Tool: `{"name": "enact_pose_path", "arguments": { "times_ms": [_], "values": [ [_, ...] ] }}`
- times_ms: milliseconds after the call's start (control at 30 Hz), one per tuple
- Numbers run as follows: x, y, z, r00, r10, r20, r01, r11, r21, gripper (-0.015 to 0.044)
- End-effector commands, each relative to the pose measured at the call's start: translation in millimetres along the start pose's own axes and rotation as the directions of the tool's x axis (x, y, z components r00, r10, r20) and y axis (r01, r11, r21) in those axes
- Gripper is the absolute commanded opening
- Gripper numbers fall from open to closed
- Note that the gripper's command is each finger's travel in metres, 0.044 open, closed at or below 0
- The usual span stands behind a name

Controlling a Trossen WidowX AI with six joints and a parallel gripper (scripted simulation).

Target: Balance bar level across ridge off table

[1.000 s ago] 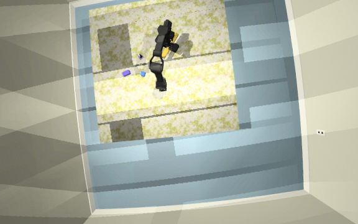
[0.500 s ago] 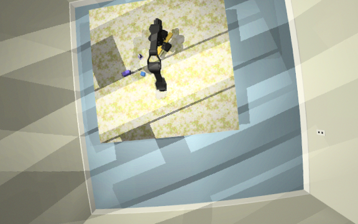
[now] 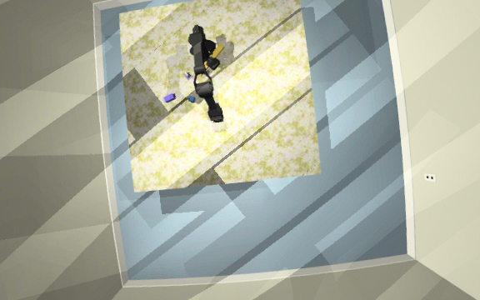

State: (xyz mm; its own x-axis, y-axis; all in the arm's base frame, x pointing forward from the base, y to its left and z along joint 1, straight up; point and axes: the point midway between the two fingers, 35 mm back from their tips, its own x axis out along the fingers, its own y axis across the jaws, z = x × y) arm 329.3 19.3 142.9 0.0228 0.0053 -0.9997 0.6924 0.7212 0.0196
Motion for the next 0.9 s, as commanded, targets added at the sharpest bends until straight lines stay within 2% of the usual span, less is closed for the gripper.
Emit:
{"name": "enact_pose_path", "arguments": {
  "times_ms": [0,867],
  "values": [
    [-3,10,-7,1.0,0.004,0.008,-0.005,1.0,0.016,0.0],
    [-4,71,-85,1.0,0.01,0.0,-0.01,0.991,0.132,0.0]
  ]
}}
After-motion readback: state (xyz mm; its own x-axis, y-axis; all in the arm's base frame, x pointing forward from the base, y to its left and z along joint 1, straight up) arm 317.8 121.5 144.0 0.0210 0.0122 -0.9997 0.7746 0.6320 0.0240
